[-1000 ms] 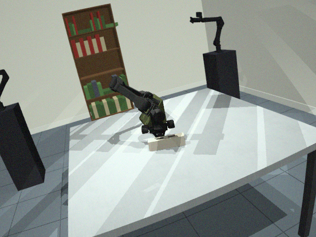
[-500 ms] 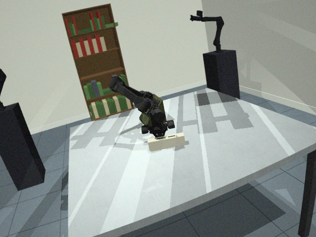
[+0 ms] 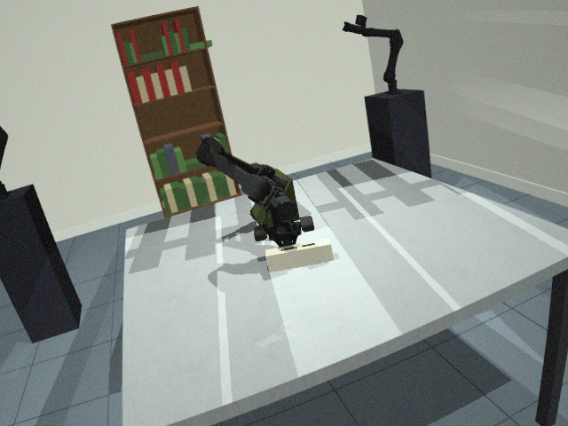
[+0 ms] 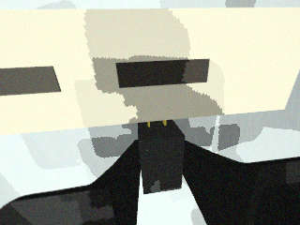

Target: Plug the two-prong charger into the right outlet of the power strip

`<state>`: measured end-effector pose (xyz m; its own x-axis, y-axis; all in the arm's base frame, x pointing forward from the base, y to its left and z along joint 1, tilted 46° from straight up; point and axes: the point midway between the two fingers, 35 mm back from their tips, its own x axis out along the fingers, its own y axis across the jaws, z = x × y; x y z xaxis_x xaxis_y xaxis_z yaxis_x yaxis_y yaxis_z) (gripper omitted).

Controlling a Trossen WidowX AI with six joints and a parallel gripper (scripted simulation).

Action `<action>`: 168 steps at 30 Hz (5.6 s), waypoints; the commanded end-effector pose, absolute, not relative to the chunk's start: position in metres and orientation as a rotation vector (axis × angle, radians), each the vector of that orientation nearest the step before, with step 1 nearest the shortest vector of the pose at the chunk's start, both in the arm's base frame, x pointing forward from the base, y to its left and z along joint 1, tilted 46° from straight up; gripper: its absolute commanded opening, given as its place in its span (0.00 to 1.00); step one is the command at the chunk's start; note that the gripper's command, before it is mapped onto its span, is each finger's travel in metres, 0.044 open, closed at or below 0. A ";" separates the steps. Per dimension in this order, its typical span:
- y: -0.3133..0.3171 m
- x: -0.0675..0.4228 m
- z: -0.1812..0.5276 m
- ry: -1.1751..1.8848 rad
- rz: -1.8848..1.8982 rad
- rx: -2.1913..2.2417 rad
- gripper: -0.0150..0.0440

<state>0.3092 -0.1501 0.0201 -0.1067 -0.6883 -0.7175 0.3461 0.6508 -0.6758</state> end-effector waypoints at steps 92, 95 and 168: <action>-0.159 0.335 0.026 1.428 -0.897 -0.313 0.25; -0.159 0.335 0.026 1.429 -0.897 -0.313 0.25; -0.154 0.331 0.029 1.429 -0.896 -0.312 0.25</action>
